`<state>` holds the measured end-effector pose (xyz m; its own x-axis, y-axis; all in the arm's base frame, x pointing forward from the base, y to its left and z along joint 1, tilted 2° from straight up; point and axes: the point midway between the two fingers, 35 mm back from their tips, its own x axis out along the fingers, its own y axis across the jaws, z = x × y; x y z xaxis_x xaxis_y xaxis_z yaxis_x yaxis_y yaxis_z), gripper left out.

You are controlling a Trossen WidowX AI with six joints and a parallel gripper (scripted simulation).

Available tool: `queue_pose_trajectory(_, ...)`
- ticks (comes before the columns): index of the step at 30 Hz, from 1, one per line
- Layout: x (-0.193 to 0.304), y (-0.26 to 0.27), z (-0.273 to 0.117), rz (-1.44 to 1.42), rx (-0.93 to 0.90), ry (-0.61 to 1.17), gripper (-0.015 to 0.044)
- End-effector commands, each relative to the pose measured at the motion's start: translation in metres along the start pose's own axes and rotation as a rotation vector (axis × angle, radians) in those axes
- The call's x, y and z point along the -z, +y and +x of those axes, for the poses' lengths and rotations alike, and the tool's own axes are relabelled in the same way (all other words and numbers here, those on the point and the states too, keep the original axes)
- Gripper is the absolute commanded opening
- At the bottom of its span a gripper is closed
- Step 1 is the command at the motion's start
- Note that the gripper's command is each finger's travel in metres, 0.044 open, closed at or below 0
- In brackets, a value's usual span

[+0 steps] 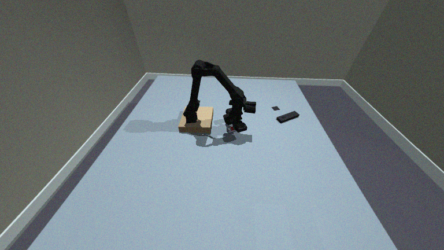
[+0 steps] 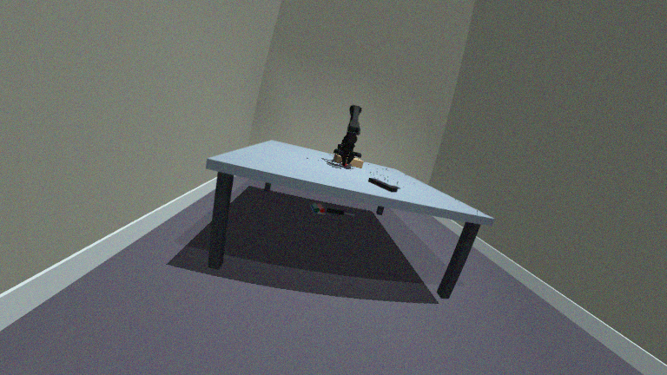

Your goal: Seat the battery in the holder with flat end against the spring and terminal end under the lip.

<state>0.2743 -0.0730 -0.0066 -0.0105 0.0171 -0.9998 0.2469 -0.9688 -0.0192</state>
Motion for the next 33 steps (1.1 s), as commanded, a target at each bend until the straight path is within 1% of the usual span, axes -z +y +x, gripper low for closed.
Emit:
queue_pose_trajectory(1, 0.005, 0.0, 0.0, 0.002, -0.001, -0.003, 0.0076)
queue_pose_trajectory(14, 0.006, 0.001, 0.0, 0.002, 0.001, -0.002, 0.0076)
queue_pose_trajectory(18, 0.006, 0.001, 0.0, 0.002, 0.001, -0.002, 0.0179)
queue_pose_trajectory(28, 0.005, 0.0, -0.014, -0.001, 0.001, -0.005, 0.0179)
queue_pose_trajectory(33, 0.005, 0.0, -0.015, -0.001, 0.001, -0.005, 0.0179)
